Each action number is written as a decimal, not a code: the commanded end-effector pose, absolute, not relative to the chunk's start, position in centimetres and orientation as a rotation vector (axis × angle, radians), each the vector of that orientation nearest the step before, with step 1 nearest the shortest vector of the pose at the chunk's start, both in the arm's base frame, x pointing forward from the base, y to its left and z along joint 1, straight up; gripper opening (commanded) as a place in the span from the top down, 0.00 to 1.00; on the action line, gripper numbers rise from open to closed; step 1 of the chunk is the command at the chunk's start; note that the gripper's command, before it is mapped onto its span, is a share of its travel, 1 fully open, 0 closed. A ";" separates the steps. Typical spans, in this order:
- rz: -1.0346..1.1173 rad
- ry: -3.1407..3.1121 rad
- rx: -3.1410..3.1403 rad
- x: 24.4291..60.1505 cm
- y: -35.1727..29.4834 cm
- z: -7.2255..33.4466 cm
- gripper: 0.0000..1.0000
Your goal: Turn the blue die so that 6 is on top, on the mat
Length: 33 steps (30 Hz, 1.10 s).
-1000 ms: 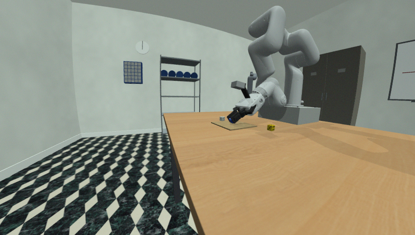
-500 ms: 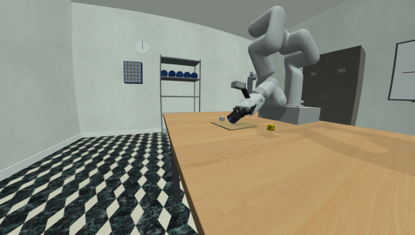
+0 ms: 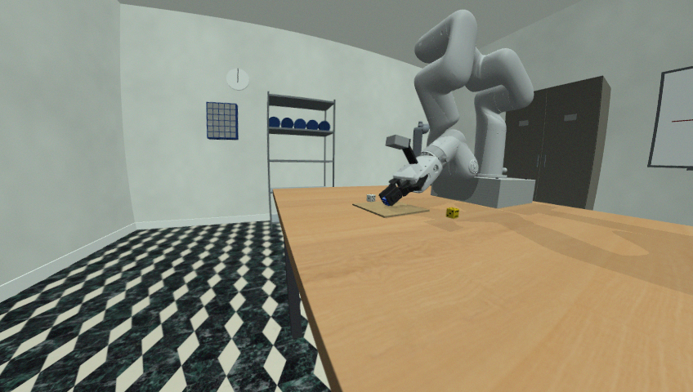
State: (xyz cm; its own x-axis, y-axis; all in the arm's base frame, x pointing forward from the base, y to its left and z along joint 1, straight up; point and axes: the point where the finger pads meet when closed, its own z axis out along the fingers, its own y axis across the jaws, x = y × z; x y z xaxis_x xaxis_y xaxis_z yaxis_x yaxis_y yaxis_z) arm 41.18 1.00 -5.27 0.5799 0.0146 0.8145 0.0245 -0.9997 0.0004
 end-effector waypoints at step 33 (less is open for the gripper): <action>-1.437 -0.034 -2.781 41.2 1.0 -5.2 0.64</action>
State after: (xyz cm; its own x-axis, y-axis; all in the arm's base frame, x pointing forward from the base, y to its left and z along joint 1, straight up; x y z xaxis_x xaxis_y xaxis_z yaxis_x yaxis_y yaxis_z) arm 41.18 1.00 -5.27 0.5799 0.0146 0.8145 0.0245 -0.9997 0.0004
